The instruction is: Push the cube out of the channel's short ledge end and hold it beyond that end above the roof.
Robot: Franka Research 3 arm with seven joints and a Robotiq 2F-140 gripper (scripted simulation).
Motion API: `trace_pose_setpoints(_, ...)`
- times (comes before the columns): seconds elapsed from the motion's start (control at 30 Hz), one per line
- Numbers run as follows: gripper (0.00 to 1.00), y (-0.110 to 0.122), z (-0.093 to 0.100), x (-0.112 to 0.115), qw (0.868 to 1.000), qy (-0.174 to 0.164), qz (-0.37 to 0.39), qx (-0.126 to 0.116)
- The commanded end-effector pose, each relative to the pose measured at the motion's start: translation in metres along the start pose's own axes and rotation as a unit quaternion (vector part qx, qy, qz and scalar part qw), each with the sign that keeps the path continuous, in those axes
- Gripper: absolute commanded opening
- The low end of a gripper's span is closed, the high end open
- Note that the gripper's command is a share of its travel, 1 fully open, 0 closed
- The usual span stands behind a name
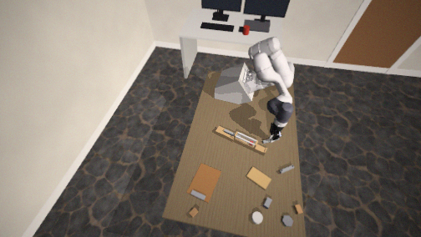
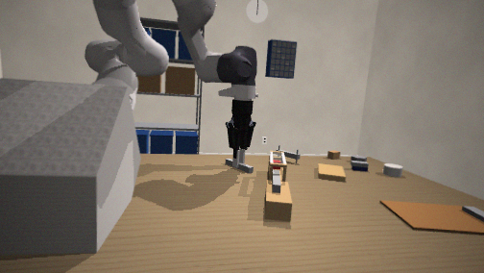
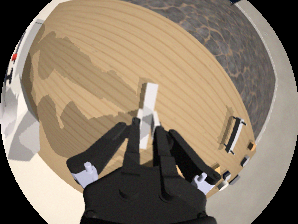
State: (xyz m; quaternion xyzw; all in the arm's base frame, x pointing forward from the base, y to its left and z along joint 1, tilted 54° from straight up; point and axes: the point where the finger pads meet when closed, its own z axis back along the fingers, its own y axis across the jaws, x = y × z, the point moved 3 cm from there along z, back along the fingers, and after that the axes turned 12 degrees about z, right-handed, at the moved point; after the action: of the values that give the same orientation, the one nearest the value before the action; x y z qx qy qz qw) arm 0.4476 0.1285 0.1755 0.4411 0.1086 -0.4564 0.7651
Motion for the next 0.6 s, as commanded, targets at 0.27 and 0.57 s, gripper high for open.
trace_pose_setpoints(0.27, 0.0, 0.0, 0.0, 0.001, 1.0, -0.001, -0.001, 0.0)
trace_pose_setpoints(0.57, 0.0, 0.0, 0.063, 0.001, 1.0, -0.001, -0.001, 0.0)
